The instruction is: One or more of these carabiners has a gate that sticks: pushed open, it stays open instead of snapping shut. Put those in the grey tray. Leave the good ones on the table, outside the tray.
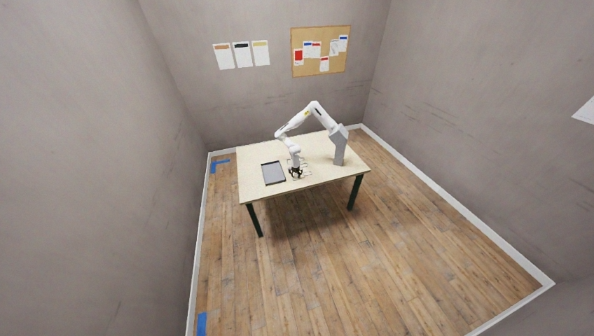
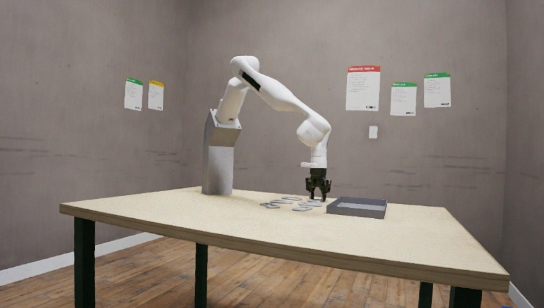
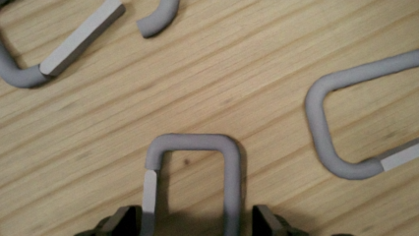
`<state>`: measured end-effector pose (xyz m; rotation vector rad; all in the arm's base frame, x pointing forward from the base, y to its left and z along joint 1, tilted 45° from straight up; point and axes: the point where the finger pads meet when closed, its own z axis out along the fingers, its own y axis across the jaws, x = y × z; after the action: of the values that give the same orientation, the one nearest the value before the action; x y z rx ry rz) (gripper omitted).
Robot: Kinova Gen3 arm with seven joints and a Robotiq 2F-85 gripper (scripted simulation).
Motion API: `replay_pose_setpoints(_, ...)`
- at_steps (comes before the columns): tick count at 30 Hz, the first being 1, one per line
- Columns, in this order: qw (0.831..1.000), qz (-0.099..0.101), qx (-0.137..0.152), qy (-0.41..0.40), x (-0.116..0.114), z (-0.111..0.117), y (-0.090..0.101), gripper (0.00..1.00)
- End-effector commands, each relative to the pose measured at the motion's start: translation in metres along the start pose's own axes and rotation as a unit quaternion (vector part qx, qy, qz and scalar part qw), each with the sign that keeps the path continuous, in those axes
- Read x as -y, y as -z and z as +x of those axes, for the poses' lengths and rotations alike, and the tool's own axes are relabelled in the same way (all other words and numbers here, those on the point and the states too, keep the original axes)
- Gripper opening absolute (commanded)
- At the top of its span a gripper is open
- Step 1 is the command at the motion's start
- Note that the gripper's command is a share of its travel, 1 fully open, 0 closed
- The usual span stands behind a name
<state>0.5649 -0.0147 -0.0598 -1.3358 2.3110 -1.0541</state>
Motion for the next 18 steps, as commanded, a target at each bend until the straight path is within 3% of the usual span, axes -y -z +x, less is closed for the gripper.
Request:
replay_pose_setpoints(1,1.0,0.001,0.0,-0.001,0.0014,-0.0002,-0.0001,0.71)
replay_pose_setpoints(18,1.0,0.0,0.001,0.0,0.0003,-0.0006,0.0005,0.67)
